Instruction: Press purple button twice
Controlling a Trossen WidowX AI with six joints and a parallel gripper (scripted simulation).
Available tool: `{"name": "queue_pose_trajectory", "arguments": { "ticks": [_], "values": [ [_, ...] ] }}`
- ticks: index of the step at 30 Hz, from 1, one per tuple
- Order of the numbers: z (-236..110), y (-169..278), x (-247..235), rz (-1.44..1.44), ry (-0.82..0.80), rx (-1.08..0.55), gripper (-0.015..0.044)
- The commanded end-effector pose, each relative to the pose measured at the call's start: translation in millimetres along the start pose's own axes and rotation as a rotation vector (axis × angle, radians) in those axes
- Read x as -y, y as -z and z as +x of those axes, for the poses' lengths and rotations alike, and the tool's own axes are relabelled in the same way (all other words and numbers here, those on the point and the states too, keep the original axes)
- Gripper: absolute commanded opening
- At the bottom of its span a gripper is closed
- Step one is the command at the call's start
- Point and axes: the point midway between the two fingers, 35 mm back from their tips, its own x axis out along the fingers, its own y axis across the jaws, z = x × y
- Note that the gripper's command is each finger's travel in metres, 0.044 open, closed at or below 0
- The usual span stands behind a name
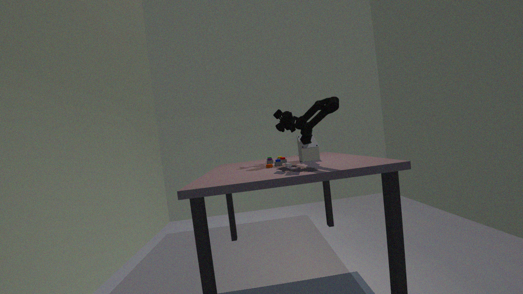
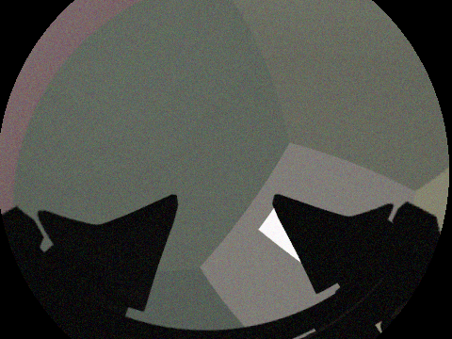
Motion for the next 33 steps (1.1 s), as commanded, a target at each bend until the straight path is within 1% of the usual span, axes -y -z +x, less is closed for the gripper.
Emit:
{"name": "queue_pose_trajectory", "arguments": {
  "ticks": [1, 2, 4, 8, 13, 17, 20, 22, 27, 28, 29, 33],
  "values": [
    [1, -2, 0, -0.001, -0.005, 0.010, 0.0400],
    [4, -8, 1, -0.003, -0.021, 0.040, 0.0400],
    [13, -32, 1, -0.004, -0.092, 0.149, 0.0400],
    [25, -81, -10, 0.026, -0.306, 0.373, 0.0400],
    [22, -133, -35, 0.121, -0.670, 0.590, 0.0400],
    [8, -163, -53, 0.239, -1.023, 0.691, 0.0400],
    [-7, -180, -61, 0.346, -1.314, 0.714, 0.0400],
    [-18, -190, -63, 0.425, -1.517, 0.702, 0.0400],
    [-38, -208, -56, 0.634, -2.016, 0.570, 0.0400],
    [-40, -210, -54, 0.656, -2.066, 0.548, 0.0400],
    [-40, -210, -53, 0.663, -2.083, 0.540, 0.0400],
    [-40, -210, -53, 0.663, -2.083, 0.540, 0.0400]
  ]
}}
